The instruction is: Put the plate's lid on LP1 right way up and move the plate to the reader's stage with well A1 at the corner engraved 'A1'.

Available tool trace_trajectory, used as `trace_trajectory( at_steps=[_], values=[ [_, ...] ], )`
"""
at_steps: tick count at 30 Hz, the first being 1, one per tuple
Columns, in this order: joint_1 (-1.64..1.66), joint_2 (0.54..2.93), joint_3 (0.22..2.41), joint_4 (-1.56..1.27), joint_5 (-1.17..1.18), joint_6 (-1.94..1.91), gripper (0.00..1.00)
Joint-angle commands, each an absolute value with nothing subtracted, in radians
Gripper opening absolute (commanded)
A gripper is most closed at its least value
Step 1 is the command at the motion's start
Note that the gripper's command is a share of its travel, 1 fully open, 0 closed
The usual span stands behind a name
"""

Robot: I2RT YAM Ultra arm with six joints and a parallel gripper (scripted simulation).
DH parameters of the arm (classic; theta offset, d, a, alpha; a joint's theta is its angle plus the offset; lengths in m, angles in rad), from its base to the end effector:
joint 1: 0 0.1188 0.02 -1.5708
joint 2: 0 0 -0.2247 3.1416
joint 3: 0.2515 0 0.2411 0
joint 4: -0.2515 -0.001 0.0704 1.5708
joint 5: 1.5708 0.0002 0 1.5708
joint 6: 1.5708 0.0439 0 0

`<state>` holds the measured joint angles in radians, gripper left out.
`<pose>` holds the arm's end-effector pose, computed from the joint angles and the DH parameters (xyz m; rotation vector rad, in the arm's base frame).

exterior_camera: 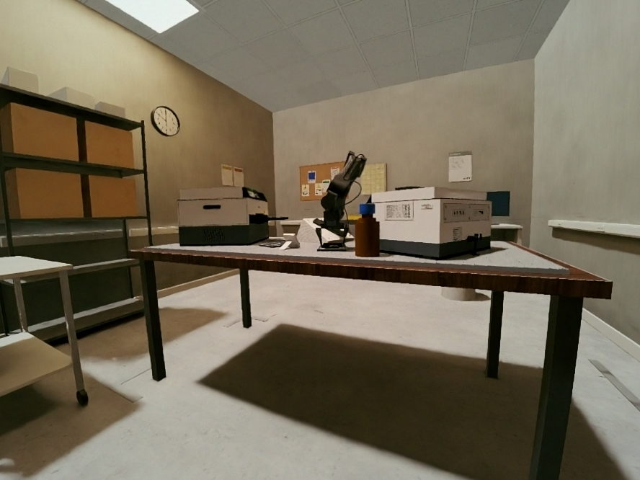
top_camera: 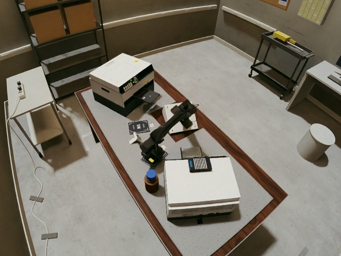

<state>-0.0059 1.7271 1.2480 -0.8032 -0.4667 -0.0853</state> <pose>0.3210 0.0189 0.1812 -0.2052 2.7599 0.6384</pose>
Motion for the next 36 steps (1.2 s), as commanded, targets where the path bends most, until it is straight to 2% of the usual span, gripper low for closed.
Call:
trace_trajectory(
  at_steps=[1, 36],
  values=[
    [-0.009, 1.718, 1.247, -0.792, -0.465, -0.081, 1.0],
    [-0.052, 1.661, 1.31, -0.9, -0.482, -0.124, 1.0]
  ],
)
